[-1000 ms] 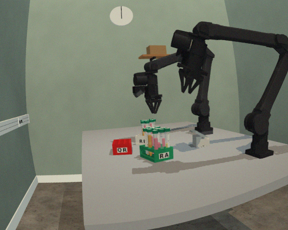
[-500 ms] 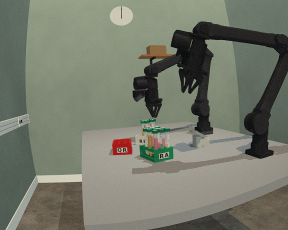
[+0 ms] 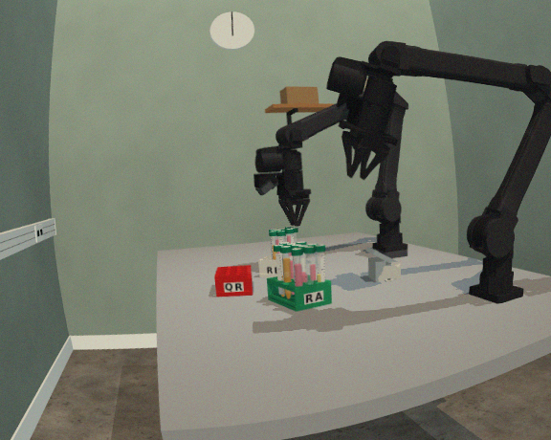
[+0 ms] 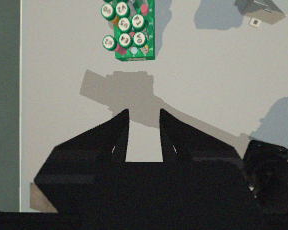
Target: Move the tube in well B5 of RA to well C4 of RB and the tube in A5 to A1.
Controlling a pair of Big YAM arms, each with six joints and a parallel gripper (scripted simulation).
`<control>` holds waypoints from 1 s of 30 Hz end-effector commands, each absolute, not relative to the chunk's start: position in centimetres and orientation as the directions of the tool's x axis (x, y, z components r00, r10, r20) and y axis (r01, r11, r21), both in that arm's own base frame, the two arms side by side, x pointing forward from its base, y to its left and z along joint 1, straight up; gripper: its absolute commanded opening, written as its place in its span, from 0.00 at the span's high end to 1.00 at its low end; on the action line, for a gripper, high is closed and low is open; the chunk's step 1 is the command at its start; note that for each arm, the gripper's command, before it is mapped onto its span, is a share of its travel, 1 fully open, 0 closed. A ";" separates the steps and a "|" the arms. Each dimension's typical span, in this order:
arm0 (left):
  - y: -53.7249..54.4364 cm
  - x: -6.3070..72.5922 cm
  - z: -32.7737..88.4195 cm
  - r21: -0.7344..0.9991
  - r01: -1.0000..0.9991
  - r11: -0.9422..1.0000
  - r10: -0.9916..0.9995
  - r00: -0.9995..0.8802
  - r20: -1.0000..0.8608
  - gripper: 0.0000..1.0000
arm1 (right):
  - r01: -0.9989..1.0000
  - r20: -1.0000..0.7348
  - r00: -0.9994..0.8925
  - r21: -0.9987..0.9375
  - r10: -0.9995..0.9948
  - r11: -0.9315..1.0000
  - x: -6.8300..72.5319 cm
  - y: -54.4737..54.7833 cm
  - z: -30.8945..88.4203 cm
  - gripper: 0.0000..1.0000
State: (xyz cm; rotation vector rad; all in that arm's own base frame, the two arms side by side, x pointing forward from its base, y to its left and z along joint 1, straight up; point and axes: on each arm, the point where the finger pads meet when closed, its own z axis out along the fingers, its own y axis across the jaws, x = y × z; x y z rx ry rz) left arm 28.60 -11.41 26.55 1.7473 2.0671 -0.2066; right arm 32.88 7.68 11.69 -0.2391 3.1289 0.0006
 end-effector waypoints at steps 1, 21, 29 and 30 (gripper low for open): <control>-11.5 29.3 28.1 0.190 0.961 0.199 0.902 -0.103 -0.420 0.70 | -0.156 -0.006 -0.988 0.001 -0.156 0.988 33.2 8.4 11.2 0.70; -11.5 29.3 28.1 0.190 0.961 0.199 0.902 -0.103 -0.420 0.70 | -0.157 -0.026 -0.987 0.003 -0.156 0.988 34.0 8.6 11.2 0.70; -11.5 29.3 28.1 0.190 0.961 0.199 0.902 -0.103 -0.420 0.70 | -0.157 -0.012 -0.988 0.001 -0.157 0.988 33.4 8.4 10.4 0.70; -11.5 29.3 28.1 0.190 0.961 0.199 0.902 -0.103 -0.420 0.70 | -0.157 -0.004 -0.988 0.000 -0.157 0.988 33.1 8.3 10.0 0.70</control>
